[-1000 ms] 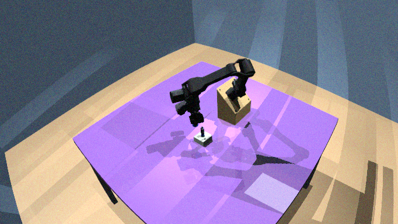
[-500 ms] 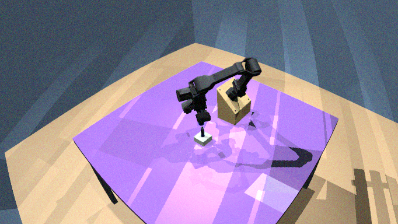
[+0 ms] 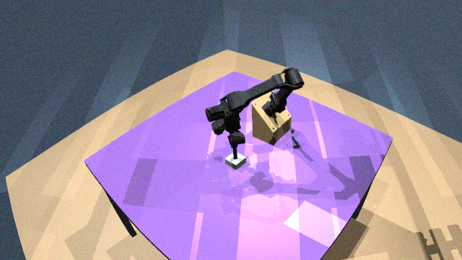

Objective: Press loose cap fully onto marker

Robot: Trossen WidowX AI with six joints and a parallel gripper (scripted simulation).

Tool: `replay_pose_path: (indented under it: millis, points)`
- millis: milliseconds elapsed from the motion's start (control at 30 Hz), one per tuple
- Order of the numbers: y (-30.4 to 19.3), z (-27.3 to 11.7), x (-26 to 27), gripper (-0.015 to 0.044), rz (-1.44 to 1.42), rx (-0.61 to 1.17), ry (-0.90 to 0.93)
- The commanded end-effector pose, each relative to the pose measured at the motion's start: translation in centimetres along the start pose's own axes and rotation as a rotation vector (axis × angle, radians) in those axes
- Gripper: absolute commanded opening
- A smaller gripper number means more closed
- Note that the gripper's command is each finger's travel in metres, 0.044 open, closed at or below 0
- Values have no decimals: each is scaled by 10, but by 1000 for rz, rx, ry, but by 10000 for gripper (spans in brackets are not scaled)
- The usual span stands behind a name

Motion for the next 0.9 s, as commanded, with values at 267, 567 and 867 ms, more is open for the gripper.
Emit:
replay_pose_path:
  millis: [267, 567, 867]
  points:
    - [0, 21, -1, 0, 7, 3, 4]
    - [-1, 35, -1, 0, 7, 4, 5]
    - [-1, 41, -1, 0, 7, 4, 6]
Point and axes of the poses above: the point midway between the two fingers, 35 mm back from their tips, its own z axis out along the fingers, its own x axis across the jaws, y = z × x, the point moved 7 cm from there along -z, back along the fingers, and after that the axes turned 4 degrees about z, right-handed, at the moved point
